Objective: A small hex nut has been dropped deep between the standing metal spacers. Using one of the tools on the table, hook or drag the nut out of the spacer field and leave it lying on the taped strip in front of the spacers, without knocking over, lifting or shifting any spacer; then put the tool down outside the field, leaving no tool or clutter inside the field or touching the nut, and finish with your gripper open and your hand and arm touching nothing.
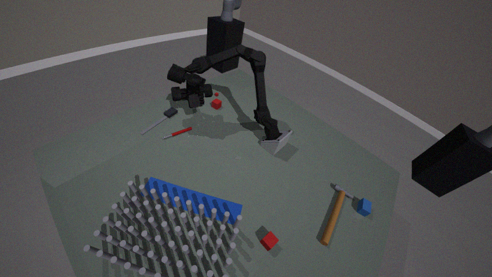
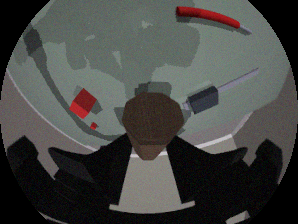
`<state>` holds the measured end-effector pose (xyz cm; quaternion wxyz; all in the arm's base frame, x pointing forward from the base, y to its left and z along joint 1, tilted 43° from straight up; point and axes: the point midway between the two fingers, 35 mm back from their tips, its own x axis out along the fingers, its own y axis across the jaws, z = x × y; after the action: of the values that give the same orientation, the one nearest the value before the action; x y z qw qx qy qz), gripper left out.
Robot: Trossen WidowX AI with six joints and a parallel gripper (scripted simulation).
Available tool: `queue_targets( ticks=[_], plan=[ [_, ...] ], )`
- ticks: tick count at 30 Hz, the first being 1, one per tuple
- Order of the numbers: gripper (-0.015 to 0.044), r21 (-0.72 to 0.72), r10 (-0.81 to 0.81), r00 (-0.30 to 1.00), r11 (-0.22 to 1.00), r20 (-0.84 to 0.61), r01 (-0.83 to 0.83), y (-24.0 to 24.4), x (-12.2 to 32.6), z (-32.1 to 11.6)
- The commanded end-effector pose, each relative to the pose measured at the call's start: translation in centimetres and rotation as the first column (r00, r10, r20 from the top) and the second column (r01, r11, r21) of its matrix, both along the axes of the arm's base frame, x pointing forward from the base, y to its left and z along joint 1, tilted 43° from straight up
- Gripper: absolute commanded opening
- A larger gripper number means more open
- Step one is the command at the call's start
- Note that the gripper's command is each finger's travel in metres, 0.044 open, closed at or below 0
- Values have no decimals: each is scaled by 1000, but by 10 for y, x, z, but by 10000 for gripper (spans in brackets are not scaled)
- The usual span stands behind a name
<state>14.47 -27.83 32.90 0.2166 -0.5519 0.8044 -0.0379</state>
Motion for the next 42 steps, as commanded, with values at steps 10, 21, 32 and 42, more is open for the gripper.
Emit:
queue_targets(
  ticks=[10, 21, 32, 42],
  plan=[
    [0, -3, 3, 1000, 1000, -2, -3, -6, -1, -5],
    [0, -5, 4, 1000, 1000, -2, -4, -11, -2, -10],
    [0, -8, 5, 1000, 1000, -3, -5, -15, -3, -15],
    [0, -11, 7, 1000, 1000, -4, -7, -19, -4, -19]
  ],
)
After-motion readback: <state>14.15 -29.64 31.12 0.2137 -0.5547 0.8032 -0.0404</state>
